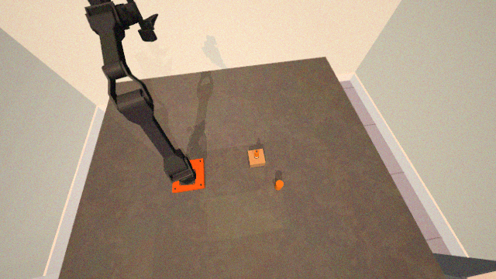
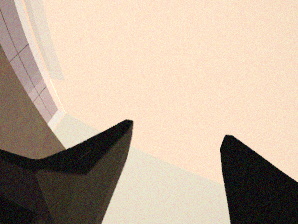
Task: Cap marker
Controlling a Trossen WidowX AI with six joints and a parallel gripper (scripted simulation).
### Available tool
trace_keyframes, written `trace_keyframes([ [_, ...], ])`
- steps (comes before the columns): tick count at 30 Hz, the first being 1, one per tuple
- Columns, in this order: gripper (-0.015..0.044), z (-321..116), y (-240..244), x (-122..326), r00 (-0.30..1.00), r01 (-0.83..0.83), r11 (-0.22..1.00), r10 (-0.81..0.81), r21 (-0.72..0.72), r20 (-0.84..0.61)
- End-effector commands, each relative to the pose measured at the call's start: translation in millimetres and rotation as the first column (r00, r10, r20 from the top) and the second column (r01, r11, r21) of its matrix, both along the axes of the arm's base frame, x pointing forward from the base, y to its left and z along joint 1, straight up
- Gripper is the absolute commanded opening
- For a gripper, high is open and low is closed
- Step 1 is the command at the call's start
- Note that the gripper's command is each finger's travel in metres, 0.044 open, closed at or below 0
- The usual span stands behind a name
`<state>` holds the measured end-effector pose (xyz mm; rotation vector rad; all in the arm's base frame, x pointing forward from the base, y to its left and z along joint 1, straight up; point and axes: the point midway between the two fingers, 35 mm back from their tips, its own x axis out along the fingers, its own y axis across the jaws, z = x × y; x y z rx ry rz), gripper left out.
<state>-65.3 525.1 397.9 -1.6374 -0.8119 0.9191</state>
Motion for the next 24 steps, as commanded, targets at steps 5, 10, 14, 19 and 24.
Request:
trace_keyframes([
  [5, 0.0246, -36, -2, 132, 0.939, 0.24, 0.971, -0.237, -0.018, -0.249],
  [10, 0.0246, -55, -21, 206, 0.84, 0.394, 0.918, -0.375, -0.033, -0.392],
  [14, 0.0246, -71, -45, 263, 0.722, 0.519, 0.853, -0.47, -0.053, -0.507],
  [19, 0.0246, -96, -83, 327, 0.516, 0.669, 0.737, -0.552, -0.094, -0.655],
  [24, 0.0246, -120, -132, 383, 0.266, 0.801, 0.578, -0.577, -0.156, -0.772],
])
